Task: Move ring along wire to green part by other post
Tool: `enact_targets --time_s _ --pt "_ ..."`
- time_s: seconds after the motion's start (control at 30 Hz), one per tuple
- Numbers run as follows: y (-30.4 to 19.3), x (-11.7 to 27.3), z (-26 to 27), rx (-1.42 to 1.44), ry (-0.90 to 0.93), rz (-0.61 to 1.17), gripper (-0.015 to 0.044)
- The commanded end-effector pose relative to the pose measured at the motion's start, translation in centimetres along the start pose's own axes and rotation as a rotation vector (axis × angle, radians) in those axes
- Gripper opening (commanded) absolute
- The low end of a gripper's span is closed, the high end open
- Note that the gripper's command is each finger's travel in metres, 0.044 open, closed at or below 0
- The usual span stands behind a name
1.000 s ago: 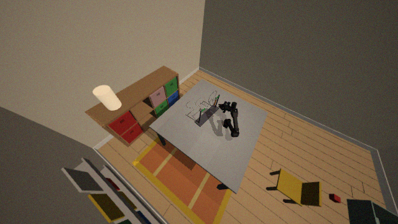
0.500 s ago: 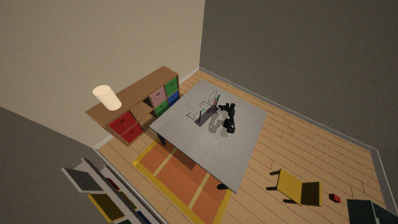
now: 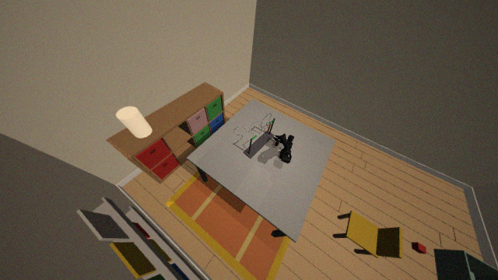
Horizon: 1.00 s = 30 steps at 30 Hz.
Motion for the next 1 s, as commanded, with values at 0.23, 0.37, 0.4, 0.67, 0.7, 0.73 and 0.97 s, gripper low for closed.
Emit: enact_targets --time_s 0.23,0.37,0.4,0.67,0.7,0.73,0.97 --pt "1.5 -1.7 0.1 0.037 -0.007 -0.001 0.016" --pt "2.5 -2.7 0.4 0.043 -0.01 -0.016 0.016" --pt "2.8 -3.0 0.5 0.044 -0.011 -0.022 0.016" --pt "4.2 -4.5 1.2 0.04 -0.009 -0.066 0.016" --pt "4.3 -4.5 1.2 0.04 -0.009 -0.066 0.016" --pt "4.3 -4.6 1.2 0.04 -0.009 -0.066 0.016" --pt "4.5 -5.4 1.1 0.04 -0.009 -0.066 0.016"
Point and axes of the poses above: the point midway between the two fingers, 35 mm back from their tips, its own x axis back along the fingers, its own z axis across the jaws, y = z × x, the point moved 9 cm from there along x, back along the fingers, and after that the axes turned 8 degrees about -x, right-handed, at the moved point
